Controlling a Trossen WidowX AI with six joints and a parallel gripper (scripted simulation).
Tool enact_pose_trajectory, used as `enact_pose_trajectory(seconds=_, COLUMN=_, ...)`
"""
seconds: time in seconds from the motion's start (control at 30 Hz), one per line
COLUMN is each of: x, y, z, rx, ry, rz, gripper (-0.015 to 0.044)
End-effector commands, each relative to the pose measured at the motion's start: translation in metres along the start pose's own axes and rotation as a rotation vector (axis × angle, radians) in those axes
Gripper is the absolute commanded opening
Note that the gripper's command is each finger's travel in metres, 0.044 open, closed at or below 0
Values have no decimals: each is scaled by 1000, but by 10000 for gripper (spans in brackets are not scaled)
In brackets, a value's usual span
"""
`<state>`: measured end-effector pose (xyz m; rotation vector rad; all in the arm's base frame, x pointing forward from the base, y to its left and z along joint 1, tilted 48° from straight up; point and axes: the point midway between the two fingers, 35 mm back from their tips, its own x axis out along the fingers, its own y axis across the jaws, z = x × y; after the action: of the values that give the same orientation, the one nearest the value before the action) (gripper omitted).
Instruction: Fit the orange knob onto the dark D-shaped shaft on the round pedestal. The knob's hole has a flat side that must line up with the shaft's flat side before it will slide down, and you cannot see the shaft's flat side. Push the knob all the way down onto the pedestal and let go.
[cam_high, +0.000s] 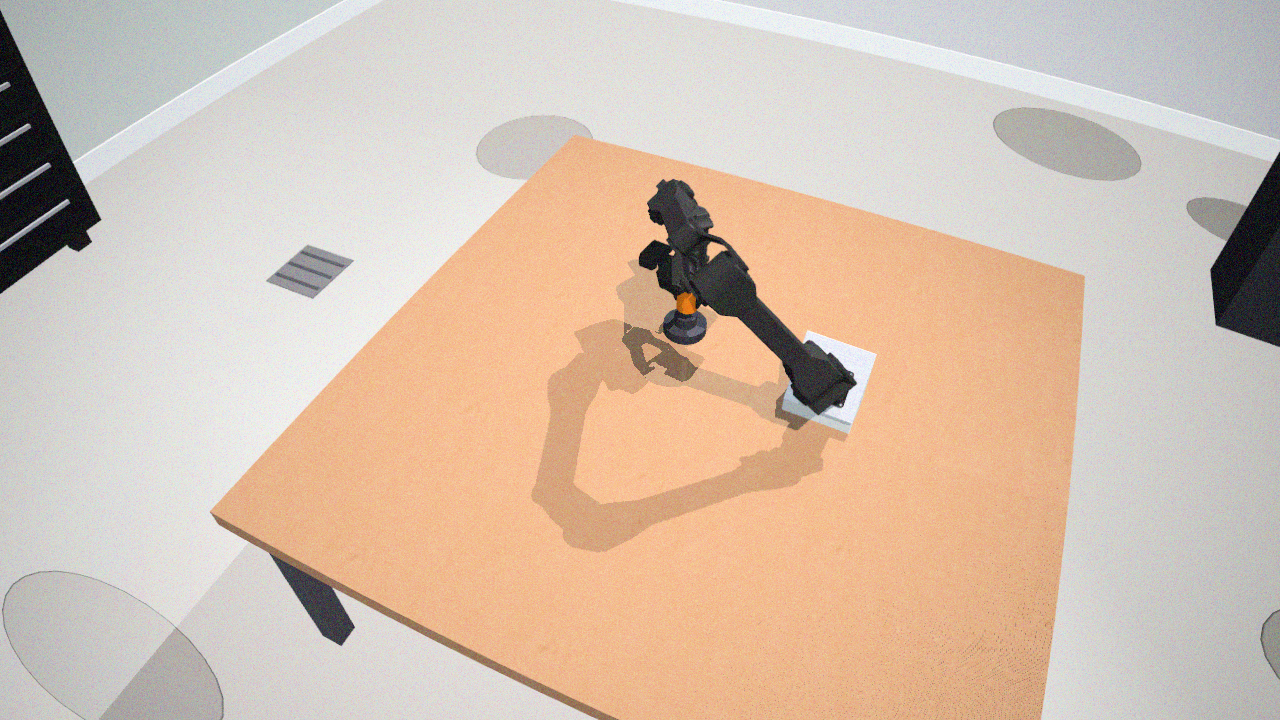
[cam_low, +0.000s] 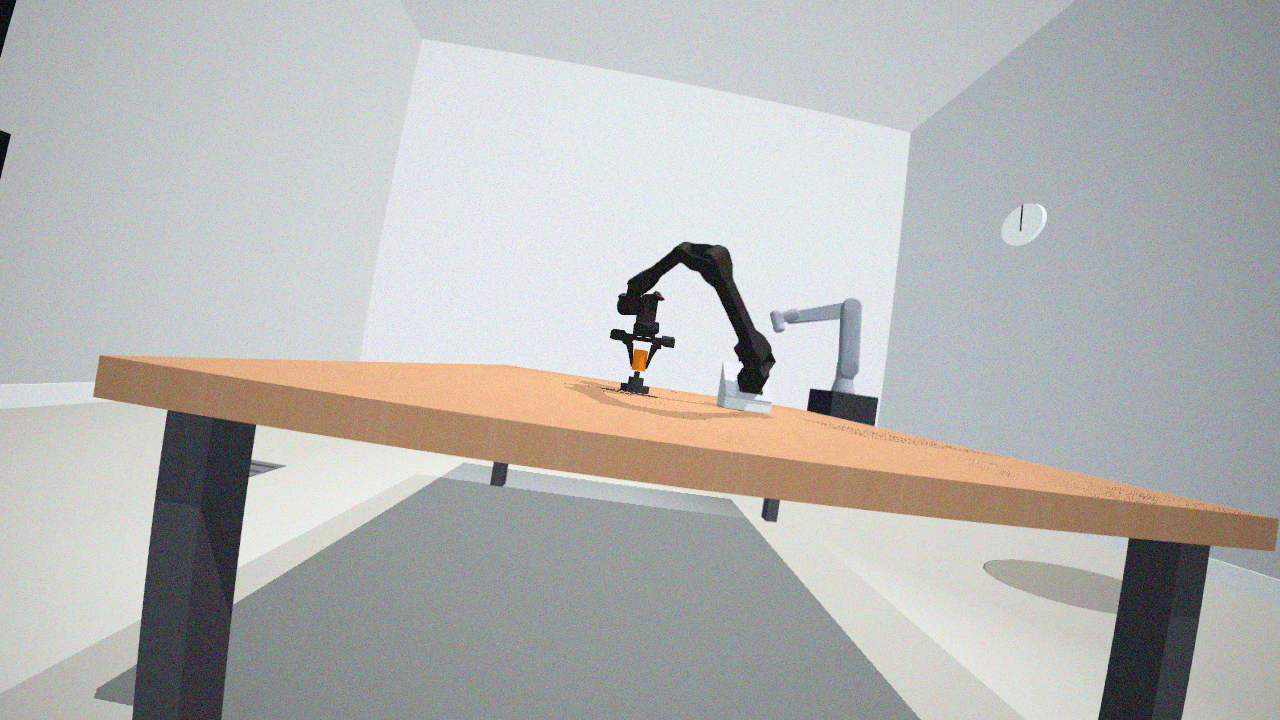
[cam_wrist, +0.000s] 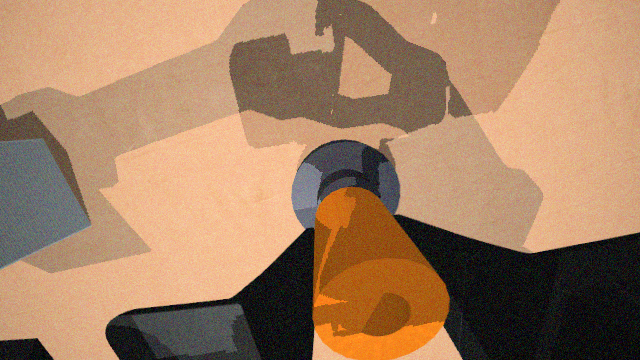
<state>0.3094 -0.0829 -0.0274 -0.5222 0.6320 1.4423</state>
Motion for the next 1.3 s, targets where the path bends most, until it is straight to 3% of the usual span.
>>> enact_pose_trajectory(seconds=0.0, x=-3, y=-2, z=-2, rx=-94, ry=6, rz=-4, gripper=0)
enact_pose_trajectory(seconds=0.77, x=-2, y=0, z=-2, rx=-94, ry=6, rz=-4, gripper=0)
enact_pose_trajectory(seconds=1.0, x=-3, y=1, z=-1, rx=-293, ry=6, rz=-4, gripper=0)
enact_pose_trajectory(seconds=1.27, x=-1, y=-1, z=-2, rx=-304, ry=6, rz=-4, gripper=0)
